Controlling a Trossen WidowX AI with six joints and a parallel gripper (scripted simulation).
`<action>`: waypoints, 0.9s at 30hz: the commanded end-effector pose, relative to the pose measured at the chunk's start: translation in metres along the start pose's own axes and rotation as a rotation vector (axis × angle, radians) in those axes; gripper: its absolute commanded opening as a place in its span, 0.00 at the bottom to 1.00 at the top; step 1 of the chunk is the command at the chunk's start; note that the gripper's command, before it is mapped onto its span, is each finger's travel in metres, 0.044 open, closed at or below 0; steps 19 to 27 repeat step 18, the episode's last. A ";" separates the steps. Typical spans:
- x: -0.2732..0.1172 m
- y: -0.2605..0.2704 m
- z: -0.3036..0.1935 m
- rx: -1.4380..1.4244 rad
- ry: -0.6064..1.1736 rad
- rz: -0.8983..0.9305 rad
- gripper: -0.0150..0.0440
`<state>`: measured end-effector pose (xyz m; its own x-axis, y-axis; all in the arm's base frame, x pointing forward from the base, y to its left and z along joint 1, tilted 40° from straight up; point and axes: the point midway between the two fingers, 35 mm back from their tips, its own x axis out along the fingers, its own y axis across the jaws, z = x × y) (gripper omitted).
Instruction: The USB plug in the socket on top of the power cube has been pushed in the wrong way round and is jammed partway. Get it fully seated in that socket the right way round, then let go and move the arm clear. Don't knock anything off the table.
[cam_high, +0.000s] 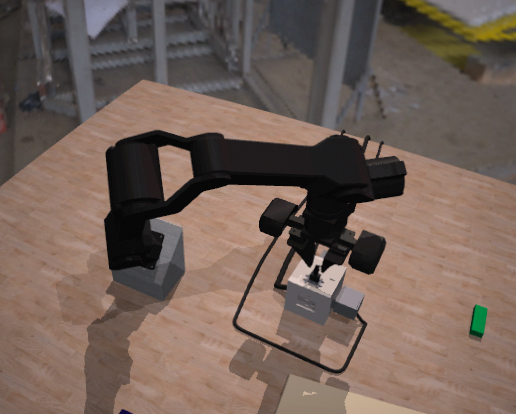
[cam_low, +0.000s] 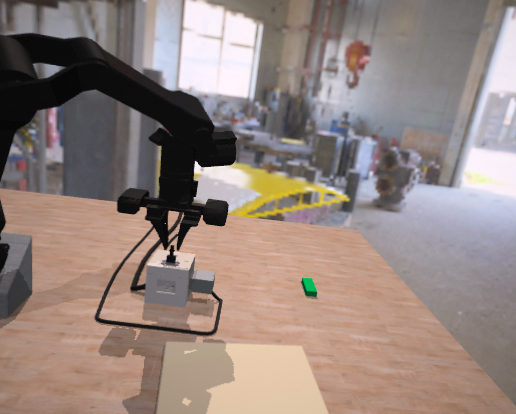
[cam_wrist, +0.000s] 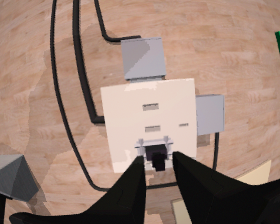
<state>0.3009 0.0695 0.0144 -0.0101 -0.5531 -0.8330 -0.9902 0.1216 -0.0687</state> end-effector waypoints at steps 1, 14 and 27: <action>0.000 0.000 0.000 0.000 0.000 0.000 0.42; -0.007 0.000 0.001 0.000 0.000 0.000 0.42; -0.011 0.000 0.001 0.000 0.000 0.000 0.42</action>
